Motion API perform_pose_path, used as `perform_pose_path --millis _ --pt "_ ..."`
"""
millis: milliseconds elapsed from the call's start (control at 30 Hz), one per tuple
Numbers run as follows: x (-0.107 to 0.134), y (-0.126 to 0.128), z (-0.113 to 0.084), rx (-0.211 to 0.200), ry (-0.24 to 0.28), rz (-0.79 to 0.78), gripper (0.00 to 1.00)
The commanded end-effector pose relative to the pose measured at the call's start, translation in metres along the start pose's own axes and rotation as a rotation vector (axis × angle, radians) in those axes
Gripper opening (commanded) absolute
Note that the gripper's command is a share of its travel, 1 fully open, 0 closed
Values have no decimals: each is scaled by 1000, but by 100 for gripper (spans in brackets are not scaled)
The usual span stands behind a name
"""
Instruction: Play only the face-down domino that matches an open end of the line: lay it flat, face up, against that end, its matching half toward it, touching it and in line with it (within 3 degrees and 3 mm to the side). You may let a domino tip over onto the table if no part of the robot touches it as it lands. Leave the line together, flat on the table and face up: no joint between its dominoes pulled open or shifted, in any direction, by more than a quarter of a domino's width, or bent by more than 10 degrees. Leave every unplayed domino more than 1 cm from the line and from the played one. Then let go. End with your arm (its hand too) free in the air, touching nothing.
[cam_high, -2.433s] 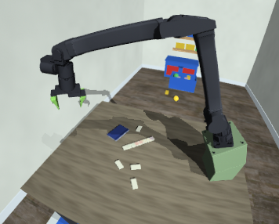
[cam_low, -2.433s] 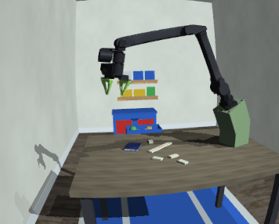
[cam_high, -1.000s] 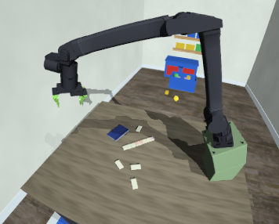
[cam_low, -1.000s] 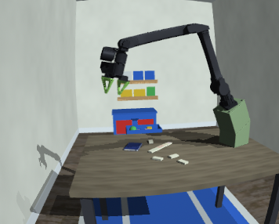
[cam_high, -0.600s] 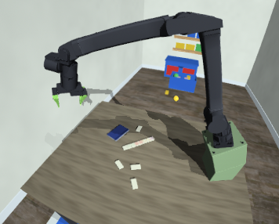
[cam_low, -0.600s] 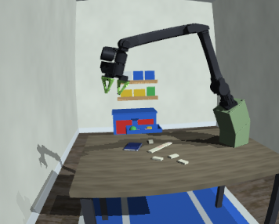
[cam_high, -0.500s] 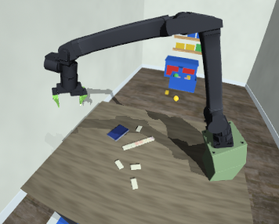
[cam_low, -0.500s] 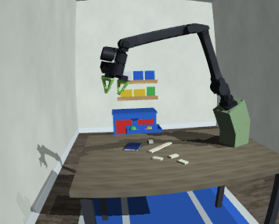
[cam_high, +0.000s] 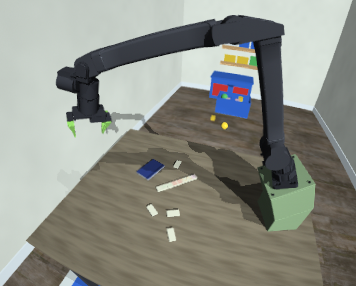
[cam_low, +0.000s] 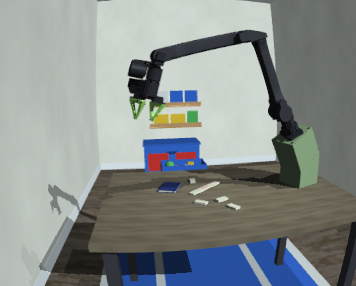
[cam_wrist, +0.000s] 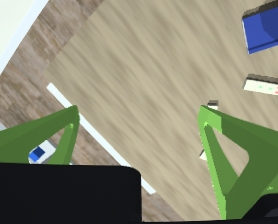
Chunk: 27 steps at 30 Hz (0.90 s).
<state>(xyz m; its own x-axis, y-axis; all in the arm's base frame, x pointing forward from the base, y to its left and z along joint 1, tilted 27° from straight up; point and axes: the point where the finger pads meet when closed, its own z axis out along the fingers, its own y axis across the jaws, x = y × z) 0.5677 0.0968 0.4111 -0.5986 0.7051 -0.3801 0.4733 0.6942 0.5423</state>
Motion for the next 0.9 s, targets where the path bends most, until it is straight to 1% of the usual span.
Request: perform_pose_path --millis 0,267,500,533,833,867 --pt "-7 4 -13 -33 -37 -26 100" --pt "-28 9 -40 -124 -149 -129 100" --pt "-28 9 -40 -124 -149 -129 100" --pt "-16 0 -9 -74 -99 -102 100" --pt "-28 9 -39 -123 -149 -130 100" --pt "-28 9 -39 -123 -149 -130 100"
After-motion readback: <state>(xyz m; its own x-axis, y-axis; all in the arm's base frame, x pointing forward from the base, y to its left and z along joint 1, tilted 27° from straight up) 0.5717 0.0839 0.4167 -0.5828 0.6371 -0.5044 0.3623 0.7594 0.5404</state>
